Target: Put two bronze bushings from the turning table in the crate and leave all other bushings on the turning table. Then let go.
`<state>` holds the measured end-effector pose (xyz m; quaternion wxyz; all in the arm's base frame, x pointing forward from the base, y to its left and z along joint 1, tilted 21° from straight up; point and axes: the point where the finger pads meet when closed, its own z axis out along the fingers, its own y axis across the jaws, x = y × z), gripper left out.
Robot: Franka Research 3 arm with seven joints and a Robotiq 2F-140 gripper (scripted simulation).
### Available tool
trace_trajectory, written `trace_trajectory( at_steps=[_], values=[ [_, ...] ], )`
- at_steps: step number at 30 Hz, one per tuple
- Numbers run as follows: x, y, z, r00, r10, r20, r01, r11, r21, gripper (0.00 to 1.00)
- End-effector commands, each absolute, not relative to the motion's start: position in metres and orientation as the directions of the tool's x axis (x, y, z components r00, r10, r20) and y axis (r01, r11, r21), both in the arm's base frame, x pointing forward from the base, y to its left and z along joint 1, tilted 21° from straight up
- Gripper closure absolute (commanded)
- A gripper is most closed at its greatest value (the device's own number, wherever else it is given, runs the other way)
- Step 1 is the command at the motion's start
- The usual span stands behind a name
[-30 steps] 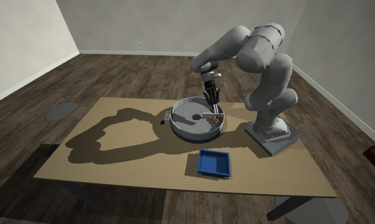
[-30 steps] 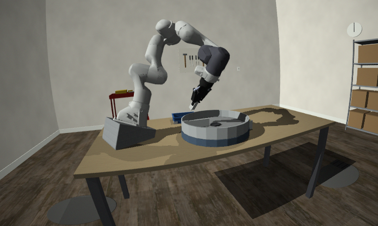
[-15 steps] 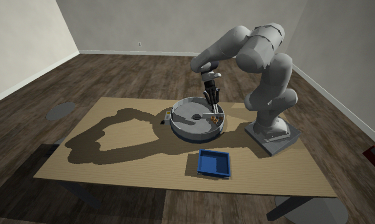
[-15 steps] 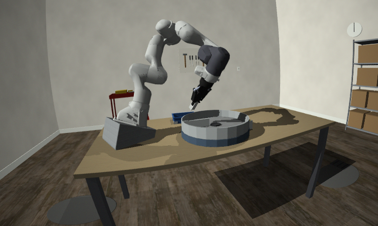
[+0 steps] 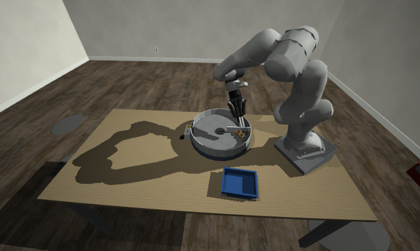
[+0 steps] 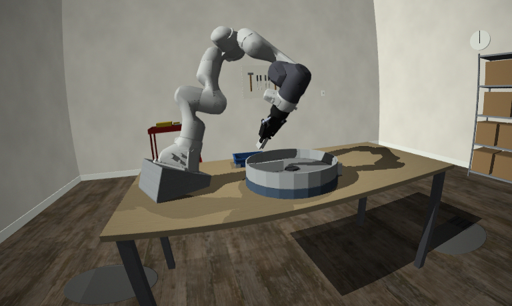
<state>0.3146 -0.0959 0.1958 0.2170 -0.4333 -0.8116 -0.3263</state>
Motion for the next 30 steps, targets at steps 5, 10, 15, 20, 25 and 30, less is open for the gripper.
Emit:
trace_trajectory(
  at_steps=[5, 10, 15, 20, 25, 30],
  values=[
    [0.314, -0.098, 0.196, -0.536, 0.567, 0.625, 0.841, 0.420, 0.340, 0.94],
    [0.312, -0.104, 0.193, -0.539, 0.581, 0.609, 0.839, 0.437, 0.325, 0.94],
    [0.307, -0.123, 0.185, -0.552, 0.628, 0.548, 0.828, 0.492, 0.269, 0.94],
    [0.300, -0.162, 0.178, -0.584, 0.692, 0.424, 0.801, 0.576, 0.164, 0.94],
    [0.299, -0.187, 0.179, -0.611, 0.717, 0.337, 0.779, 0.620, 0.093, 0.94],
    [0.300, -0.226, 0.188, -0.658, 0.727, 0.198, 0.739, 0.673, -0.017, 0.94]
  ],
)
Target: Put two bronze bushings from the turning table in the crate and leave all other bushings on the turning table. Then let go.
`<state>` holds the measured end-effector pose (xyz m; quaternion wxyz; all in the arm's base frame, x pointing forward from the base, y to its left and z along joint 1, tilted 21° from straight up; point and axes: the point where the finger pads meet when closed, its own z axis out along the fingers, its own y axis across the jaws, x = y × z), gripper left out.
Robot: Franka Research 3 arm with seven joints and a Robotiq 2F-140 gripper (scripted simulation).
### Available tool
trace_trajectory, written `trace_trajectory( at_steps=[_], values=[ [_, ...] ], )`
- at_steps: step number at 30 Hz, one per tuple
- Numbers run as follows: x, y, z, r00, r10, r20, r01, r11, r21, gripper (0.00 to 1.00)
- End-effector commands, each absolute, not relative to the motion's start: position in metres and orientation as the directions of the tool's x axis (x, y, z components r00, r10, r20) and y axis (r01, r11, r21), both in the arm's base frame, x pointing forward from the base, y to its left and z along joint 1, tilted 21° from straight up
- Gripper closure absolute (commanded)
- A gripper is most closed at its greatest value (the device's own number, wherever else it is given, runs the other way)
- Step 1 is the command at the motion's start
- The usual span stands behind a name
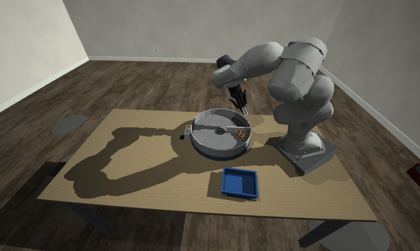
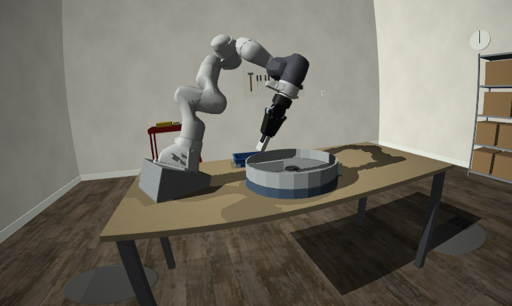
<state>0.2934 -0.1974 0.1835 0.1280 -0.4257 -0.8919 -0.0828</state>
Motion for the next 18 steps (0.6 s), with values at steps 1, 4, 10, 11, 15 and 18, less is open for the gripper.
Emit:
trace_trajectory(
  at_steps=[1, 4, 10, 11, 15, 18],
  values=[
    [0.301, -0.233, 0.190, -0.666, 0.725, 0.173, 0.732, 0.681, -0.036, 0.94],
    [0.305, -0.252, 0.199, -0.693, 0.714, 0.099, 0.708, 0.700, -0.095, 0.94],
    [0.313, -0.280, 0.218, -0.737, 0.675, -0.017, 0.666, 0.722, -0.190, 0.94],
    [0.313, -0.280, 0.218, -0.737, 0.675, -0.017, 0.666, 0.722, -0.190, 0.94],
    [0.326, -0.305, 0.242, -0.783, 0.608, -0.131, 0.617, 0.732, -0.288, 0.94],
    [0.335, -0.317, 0.258, -0.807, 0.560, -0.189, 0.589, 0.733, -0.342, 0.94]
  ],
)
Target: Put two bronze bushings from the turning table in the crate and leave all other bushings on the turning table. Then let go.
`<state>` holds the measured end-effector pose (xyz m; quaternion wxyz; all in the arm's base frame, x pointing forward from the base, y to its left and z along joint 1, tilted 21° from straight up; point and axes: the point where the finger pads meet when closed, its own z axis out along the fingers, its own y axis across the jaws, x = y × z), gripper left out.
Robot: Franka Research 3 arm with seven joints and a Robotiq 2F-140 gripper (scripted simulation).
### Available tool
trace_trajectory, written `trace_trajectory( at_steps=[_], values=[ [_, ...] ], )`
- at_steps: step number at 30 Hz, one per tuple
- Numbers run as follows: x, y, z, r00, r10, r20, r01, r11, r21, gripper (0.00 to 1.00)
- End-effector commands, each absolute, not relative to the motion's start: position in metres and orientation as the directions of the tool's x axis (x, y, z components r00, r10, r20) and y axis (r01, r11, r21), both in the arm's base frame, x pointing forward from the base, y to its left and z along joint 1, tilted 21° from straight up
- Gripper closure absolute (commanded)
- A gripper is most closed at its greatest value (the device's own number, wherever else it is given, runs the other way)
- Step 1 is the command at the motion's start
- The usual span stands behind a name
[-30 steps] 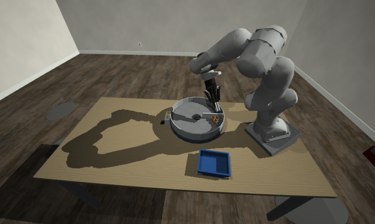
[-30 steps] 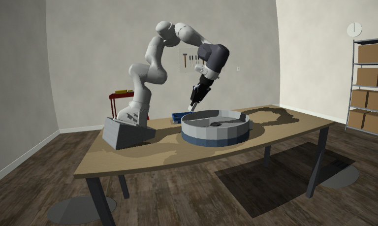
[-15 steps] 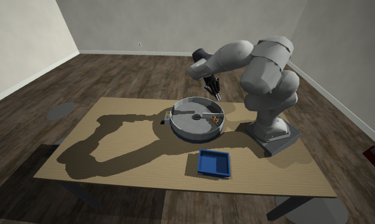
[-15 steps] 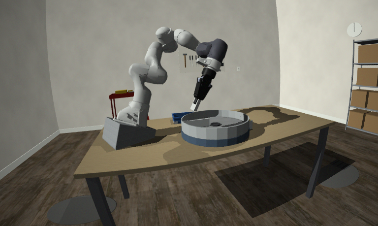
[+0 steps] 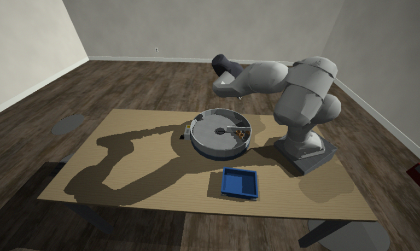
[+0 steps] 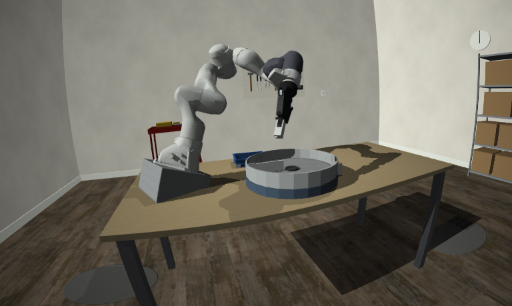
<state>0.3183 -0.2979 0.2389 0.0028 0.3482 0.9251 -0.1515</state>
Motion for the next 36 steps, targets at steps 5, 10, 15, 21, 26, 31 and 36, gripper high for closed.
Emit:
trace_trajectory(
  at_steps=[5, 10, 15, 21, 26, 31, 36],
  values=[
    [0.351, -0.330, 0.286, -0.842, 0.465, -0.273, 0.539, 0.725, -0.428, 0.94],
    [0.361, -0.336, 0.303, -0.860, 0.401, -0.315, 0.509, 0.716, -0.477, 0.94],
    [0.386, -0.339, 0.340, -0.890, 0.249, -0.382, 0.440, 0.687, -0.578, 0.94],
    [0.410, -0.331, 0.374, -0.905, 0.092, -0.415, 0.371, 0.648, -0.665, 0.94],
    [0.426, -0.321, 0.393, -0.907, -0.016, -0.421, 0.323, 0.615, -0.719, 0.94],
    [0.447, -0.302, 0.417, -0.899, -0.163, -0.407, 0.253, 0.564, -0.786, 0.94],
    [0.465, -0.278, 0.433, -0.879, -0.296, -0.373, 0.185, 0.510, -0.840, 0.94]
  ],
)
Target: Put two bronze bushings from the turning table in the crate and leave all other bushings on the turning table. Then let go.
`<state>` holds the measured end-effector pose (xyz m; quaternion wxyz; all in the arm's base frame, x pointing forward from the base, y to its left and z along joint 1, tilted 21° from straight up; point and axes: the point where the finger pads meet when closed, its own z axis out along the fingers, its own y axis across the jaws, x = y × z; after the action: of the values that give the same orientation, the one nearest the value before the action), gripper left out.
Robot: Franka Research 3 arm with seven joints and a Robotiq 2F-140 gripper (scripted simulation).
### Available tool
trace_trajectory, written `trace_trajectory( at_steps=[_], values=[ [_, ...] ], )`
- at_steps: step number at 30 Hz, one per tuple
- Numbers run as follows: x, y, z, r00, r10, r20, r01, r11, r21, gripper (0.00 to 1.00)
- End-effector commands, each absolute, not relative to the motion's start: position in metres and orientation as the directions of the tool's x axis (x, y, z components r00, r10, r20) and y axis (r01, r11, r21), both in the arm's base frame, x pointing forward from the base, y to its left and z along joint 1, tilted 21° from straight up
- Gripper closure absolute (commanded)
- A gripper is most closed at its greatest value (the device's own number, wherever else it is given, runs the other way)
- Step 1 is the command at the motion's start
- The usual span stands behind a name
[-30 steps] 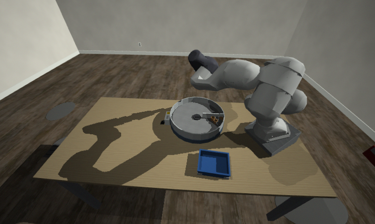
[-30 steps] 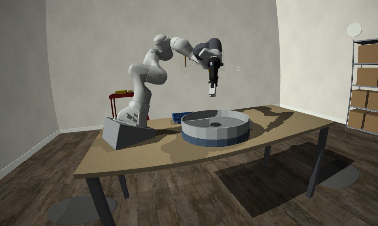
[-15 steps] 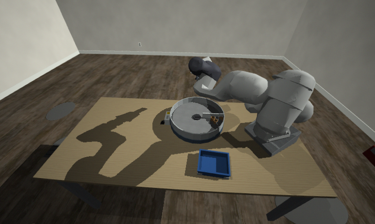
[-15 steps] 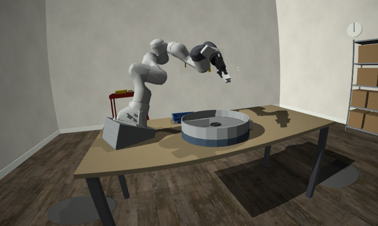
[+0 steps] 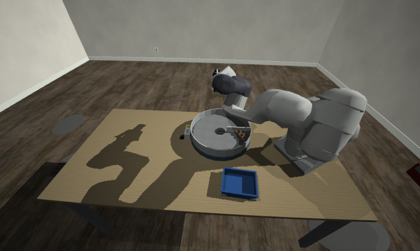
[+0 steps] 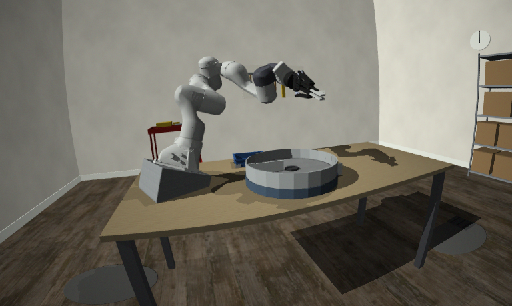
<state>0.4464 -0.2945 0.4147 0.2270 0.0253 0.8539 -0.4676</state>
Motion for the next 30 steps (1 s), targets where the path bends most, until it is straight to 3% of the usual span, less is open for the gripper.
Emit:
trace_trajectory(
  at_steps=[1, 15, 30],
  values=[
    [0.469, -0.273, 0.435, -0.874, -0.322, -0.364, 0.171, 0.498, -0.850, 0.94],
    [0.504, -0.191, 0.443, -0.757, -0.628, -0.181, -0.036, 0.317, -0.948, 0.94],
    [0.506, -0.100, 0.393, -0.544, -0.834, 0.095, -0.299, 0.087, -0.950, 0.94]
  ],
)
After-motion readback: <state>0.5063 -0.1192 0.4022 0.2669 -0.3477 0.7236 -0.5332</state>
